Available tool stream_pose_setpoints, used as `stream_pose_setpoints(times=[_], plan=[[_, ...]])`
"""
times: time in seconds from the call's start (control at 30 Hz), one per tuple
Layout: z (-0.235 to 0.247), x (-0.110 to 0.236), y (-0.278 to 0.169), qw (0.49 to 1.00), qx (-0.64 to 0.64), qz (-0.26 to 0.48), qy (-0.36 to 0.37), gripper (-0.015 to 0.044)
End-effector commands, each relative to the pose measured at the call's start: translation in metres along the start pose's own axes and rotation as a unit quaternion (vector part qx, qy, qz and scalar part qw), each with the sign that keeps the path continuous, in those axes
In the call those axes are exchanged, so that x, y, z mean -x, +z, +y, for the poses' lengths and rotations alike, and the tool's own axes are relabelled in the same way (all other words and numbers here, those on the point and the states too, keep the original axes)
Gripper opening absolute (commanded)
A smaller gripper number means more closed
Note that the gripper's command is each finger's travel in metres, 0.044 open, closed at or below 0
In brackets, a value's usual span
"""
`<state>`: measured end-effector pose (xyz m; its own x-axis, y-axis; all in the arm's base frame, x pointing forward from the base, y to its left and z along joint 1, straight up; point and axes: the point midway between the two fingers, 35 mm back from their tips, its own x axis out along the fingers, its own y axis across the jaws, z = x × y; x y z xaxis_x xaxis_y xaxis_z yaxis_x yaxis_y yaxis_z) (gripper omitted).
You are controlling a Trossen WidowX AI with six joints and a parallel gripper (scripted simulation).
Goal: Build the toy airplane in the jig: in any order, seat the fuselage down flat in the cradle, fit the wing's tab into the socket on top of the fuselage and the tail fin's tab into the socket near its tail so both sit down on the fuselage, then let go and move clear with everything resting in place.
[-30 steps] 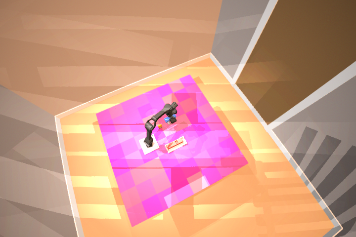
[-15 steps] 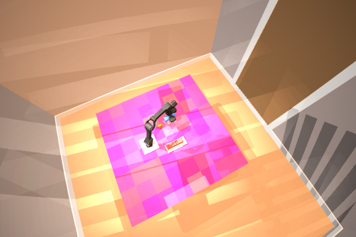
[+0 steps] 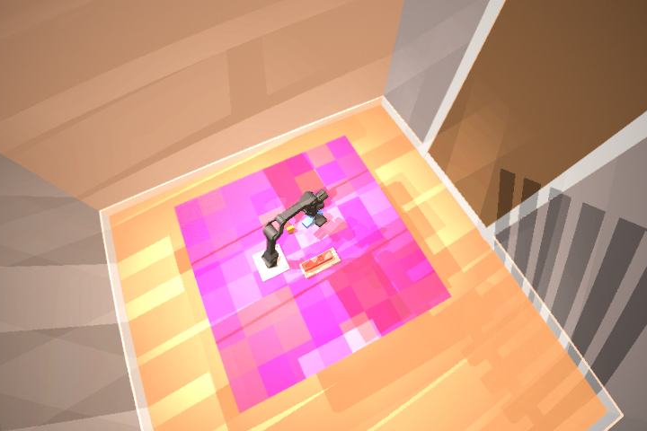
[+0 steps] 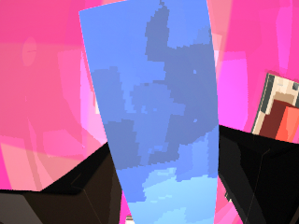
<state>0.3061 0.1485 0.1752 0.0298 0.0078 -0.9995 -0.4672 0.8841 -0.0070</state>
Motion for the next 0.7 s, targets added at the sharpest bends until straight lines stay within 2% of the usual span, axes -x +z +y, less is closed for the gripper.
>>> stream_pose_setpoints(times=[0.0,0.67], plan=[[-0.013,-0.003,-0.004,0.999,0.039,0.001,0.001,0.0],[-0.075,-0.014,-0.025,0.976,0.216,0.002,-0.001,0.0]])
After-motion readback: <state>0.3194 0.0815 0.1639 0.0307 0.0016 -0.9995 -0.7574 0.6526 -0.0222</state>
